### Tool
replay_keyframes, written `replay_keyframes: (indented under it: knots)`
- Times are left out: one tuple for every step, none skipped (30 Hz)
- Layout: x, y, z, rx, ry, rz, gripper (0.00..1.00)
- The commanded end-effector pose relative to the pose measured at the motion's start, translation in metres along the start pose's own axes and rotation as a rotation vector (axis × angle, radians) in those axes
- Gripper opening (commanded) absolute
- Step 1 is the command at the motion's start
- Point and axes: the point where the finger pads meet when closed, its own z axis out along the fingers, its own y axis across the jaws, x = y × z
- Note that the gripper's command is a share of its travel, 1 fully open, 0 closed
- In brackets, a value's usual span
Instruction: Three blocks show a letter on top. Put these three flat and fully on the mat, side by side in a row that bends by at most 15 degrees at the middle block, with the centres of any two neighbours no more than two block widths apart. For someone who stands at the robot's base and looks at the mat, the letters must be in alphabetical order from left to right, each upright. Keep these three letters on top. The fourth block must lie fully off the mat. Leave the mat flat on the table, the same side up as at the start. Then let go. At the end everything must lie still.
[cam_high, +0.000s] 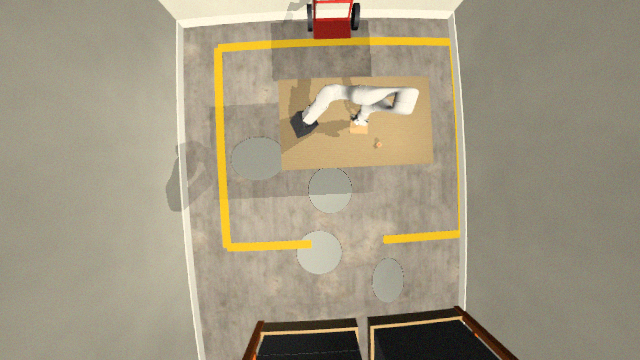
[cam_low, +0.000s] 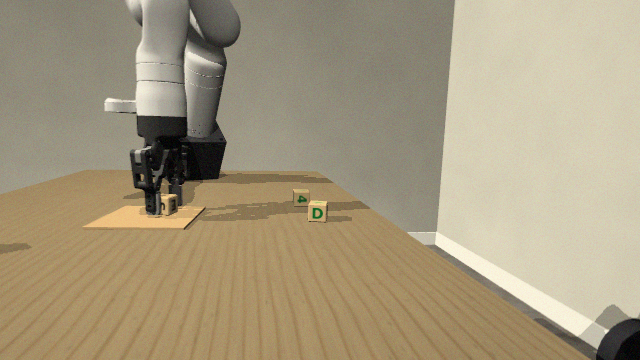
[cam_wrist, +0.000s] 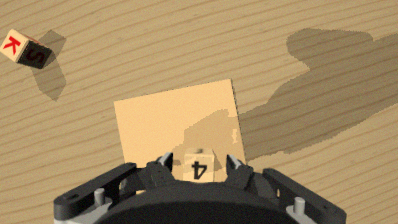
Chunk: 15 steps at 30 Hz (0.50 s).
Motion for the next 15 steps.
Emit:
replay_keyframes:
  knots:
    - [0.0001,-0.0001,-0.0002,0.001,0.0,0.0,0.67]
    - [0.0001,-0.0001,-0.0002,0.001,0.0,0.0,0.67]
    - [0.0001,-0.0001,-0.0002,0.001,0.0,0.0,0.46]
    - [0.0001,-0.0001,-0.0002,0.001,0.0,0.0,0.46]
    - [0.0001,-0.0001,-0.0002,0.001,0.0,0.0,0.46]
    - [0.0001,-0.0001,-0.0002,0.001,0.0,0.0,0.46]
    - [0.0001,-0.0001,-0.0002,0.001,0.0,0.0,0.46]
    - [0.0001,-0.0001,-0.0002,0.001,0.0,0.0,0.46]
    - [0.0001,-0.0001,-0.0002,0.001,0.0,0.0,0.46]
    - [0.0001,-0.0001,-0.0002,0.001,0.0,0.0,0.46]
    - [0.0001,-0.0001,-0.0002,0.001,0.0,0.0,0.46]
    - [0.0001,-0.0001,-0.0002,0.001,0.0,0.0,0.46]
    - [0.0001,-0.0001,-0.0002,0.001,0.0,0.0,0.46]
    - [0.0001,-0.0001,-0.0002,0.001,0.0,0.0,0.46]
    - [0.0001,-0.0001,-0.0002,0.001,0.0,0.0,0.46]
